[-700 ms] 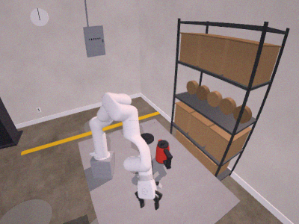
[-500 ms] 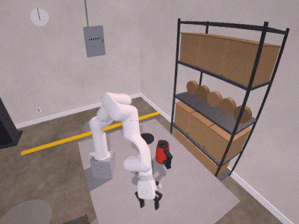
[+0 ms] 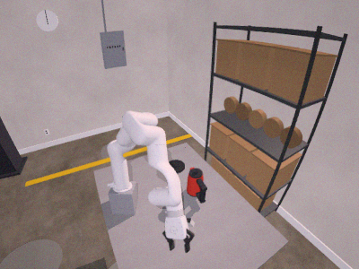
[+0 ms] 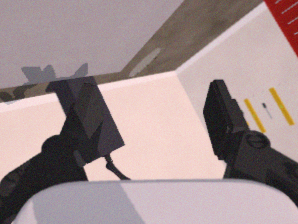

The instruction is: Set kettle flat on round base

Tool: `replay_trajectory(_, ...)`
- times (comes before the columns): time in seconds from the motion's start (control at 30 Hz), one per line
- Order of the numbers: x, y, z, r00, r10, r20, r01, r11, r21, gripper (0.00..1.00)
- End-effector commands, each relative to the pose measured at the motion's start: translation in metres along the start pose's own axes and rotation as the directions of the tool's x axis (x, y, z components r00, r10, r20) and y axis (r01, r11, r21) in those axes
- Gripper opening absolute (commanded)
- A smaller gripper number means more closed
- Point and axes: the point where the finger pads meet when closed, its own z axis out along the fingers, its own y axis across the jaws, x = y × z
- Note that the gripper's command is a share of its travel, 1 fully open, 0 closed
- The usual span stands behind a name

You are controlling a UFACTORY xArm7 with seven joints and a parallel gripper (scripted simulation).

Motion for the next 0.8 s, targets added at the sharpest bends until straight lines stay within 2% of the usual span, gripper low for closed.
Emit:
replay_trajectory(0.0, -0.002, 0.002, -0.001, 1.000, 0.003, 0.002, -0.003, 1.000, -0.004, 0.81)
replay_trajectory(0.4, -0.001, 0.008, -0.003, 0.999, 0.035, 0.007, -0.035, 0.999, -0.011, 0.81)
replay_trajectory(0.77, 0.003, 0.028, -0.012, 0.988, 0.153, 0.022, -0.152, 0.988, -0.038, 0.81)
